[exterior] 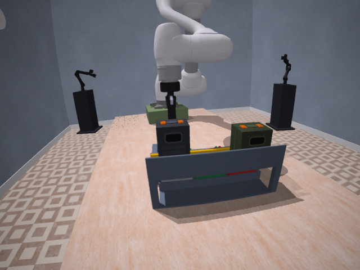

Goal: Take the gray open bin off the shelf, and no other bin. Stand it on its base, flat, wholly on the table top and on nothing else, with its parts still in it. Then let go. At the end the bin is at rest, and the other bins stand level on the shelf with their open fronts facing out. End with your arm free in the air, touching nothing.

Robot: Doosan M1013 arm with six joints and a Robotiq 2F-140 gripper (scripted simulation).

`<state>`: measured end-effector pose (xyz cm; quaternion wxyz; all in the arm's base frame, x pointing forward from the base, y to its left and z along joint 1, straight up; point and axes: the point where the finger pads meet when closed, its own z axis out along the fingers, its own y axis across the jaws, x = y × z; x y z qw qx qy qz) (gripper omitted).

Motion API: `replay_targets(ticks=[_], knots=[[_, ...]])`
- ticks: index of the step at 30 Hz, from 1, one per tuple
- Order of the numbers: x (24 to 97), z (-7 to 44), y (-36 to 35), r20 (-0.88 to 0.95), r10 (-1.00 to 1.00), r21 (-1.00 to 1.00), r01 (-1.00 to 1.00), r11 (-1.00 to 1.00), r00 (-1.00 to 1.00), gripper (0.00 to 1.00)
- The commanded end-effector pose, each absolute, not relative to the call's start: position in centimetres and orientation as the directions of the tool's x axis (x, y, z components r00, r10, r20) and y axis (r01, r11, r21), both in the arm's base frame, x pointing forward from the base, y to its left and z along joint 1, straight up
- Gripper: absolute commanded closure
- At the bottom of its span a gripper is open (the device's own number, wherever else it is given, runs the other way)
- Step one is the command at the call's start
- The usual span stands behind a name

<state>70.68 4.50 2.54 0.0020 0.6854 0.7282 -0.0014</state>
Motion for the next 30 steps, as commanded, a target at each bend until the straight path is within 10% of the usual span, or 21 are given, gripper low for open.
replay_targets(ticks=[1, 23, 24, 30], knots=[[70.68, 2.56, 4.5, -0.005, 0.998, 0.001, 0.998, 0.06, -0.06, 0.43], [70.68, 2.67, 4.5, -0.005, 0.998, 0.001, 0.998, 0.06, -0.06, 0.43], [70.68, 2.67, 4.5, -0.005, 0.998, 0.001, 0.998, 0.06, -0.06, 1.0], [70.68, 2.67, 4.5, -0.005, 0.998, 0.001, 0.998, 0.06, -0.06, 1.0]])
